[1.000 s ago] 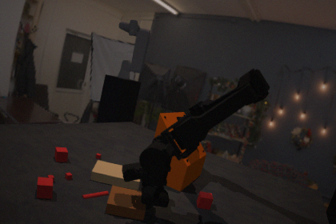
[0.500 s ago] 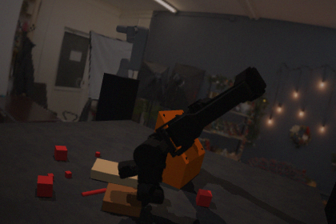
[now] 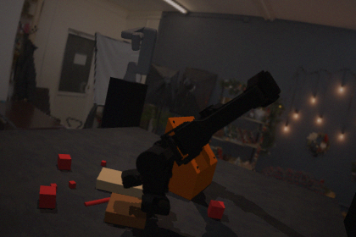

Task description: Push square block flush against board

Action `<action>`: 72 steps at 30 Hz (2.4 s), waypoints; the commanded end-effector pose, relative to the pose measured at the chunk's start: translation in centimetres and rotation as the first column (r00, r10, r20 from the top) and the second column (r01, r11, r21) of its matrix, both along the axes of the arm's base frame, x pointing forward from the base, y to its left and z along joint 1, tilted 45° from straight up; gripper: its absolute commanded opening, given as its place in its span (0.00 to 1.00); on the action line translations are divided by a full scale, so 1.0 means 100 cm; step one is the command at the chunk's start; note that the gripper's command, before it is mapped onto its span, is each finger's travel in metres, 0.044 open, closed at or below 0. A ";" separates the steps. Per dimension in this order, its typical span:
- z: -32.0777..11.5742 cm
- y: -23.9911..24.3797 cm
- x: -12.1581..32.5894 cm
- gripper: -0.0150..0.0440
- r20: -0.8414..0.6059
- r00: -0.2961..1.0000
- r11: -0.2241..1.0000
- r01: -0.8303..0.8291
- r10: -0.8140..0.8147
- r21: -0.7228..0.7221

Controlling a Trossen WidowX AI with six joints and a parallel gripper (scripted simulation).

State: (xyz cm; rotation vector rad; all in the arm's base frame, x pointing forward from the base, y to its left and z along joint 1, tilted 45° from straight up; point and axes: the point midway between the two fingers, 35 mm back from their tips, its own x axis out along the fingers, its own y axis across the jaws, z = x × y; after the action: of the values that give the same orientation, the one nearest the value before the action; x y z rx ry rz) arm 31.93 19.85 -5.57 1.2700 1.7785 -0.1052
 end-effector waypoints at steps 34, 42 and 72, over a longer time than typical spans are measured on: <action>0.061 -0.017 -0.023 0.25 -0.002 1.000 1.000 -0.003 0.003 -0.001; 0.058 -0.016 -0.016 0.25 0.036 0.999 1.000 -0.028 0.028 -0.003; 0.046 -0.025 0.067 0.25 0.636 0.476 0.737 -0.636 0.608 -0.229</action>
State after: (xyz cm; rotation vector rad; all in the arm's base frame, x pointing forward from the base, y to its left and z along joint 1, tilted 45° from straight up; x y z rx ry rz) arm 37.85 17.45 -0.69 0.5384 1.4904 0.6726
